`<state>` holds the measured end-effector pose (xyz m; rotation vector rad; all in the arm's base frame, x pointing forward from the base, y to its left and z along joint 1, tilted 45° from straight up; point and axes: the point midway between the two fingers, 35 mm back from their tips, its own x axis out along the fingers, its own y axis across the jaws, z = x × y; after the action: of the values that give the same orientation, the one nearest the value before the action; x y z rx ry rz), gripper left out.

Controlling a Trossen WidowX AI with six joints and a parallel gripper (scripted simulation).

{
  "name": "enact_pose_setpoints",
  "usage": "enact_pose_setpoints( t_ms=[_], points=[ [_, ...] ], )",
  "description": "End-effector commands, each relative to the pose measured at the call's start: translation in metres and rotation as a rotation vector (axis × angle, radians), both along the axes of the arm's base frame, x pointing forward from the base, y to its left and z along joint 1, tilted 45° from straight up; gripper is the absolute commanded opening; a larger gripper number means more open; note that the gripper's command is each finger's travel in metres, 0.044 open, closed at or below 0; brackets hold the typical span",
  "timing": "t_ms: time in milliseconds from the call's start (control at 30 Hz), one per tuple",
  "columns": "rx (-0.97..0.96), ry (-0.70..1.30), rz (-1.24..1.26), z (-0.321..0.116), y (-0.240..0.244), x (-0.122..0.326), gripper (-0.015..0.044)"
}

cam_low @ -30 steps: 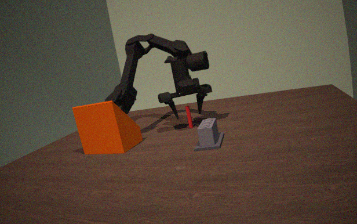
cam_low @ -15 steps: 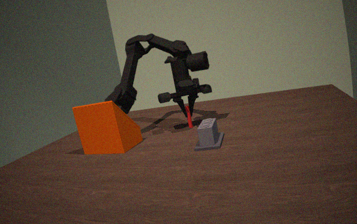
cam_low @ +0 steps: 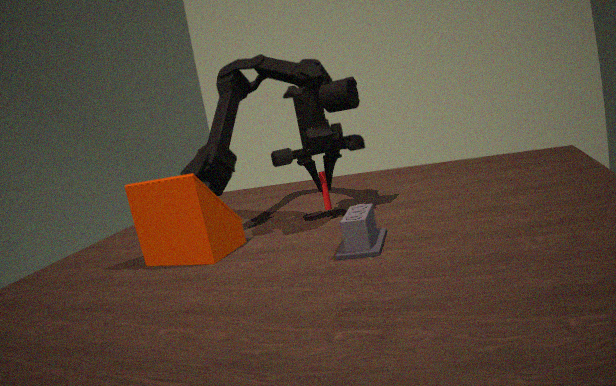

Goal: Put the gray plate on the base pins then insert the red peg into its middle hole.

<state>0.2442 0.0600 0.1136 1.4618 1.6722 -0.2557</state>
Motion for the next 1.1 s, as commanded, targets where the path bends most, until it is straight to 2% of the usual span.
enact_pose_setpoints(
  t_ms=[0, 467, 1067],
  points=[
    [-0.008, -0.005, 0.001, 0.008, -0.010, 0.002, 0.0000],
    [-0.007, -0.003, 0.002, 0.039, -0.043, 0.000, 0.0000],
    [-0.016, -0.009, -0.004, 0.014, -0.067, 0.034, 0.0000]
  ],
)
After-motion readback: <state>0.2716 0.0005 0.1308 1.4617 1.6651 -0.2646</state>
